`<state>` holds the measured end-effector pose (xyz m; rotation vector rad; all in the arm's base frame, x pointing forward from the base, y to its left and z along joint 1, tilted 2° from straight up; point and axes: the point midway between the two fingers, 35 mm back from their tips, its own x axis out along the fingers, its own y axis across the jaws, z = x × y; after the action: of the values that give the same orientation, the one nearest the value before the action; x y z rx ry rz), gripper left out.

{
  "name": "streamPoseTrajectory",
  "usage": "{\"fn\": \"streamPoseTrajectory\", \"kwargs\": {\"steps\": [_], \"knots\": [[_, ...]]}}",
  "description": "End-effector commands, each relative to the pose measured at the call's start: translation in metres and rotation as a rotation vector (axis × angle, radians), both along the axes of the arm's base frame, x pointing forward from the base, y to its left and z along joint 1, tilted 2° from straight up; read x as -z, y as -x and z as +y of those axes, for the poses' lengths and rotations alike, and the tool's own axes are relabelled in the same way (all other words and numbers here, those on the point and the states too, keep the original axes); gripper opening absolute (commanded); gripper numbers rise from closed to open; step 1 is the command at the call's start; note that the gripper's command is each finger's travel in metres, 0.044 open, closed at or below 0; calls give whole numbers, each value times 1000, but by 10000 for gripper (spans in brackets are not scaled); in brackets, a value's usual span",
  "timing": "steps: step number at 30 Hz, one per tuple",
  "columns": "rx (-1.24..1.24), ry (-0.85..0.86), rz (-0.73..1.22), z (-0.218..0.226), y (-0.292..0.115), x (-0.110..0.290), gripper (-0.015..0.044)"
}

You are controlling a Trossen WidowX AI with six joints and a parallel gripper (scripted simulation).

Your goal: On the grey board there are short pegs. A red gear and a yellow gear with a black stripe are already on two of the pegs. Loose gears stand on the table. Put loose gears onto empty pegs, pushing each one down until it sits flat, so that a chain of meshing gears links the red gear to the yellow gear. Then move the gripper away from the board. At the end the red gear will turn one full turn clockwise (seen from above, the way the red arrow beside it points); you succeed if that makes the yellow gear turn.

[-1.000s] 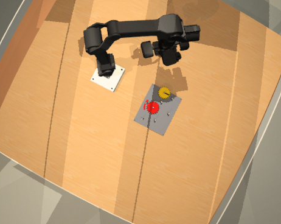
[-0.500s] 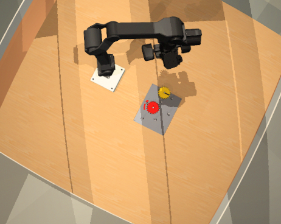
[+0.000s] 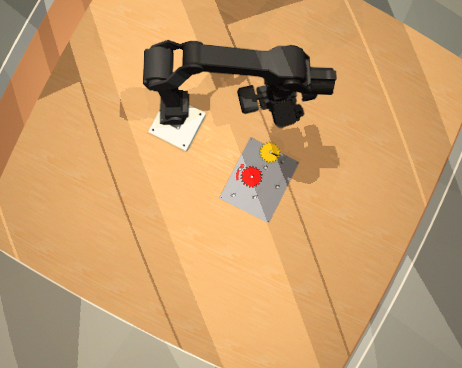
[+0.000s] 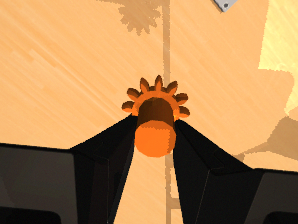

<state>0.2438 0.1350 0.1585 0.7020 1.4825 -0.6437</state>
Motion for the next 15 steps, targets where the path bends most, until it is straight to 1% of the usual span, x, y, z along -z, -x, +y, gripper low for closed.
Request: {"fn": "streamPoseTrajectory", "kwargs": {"steps": [1,15], "knots": [[-4,7,3,-8,-7,6,0],[-4,7,2,-31,-27,20,0]]}}
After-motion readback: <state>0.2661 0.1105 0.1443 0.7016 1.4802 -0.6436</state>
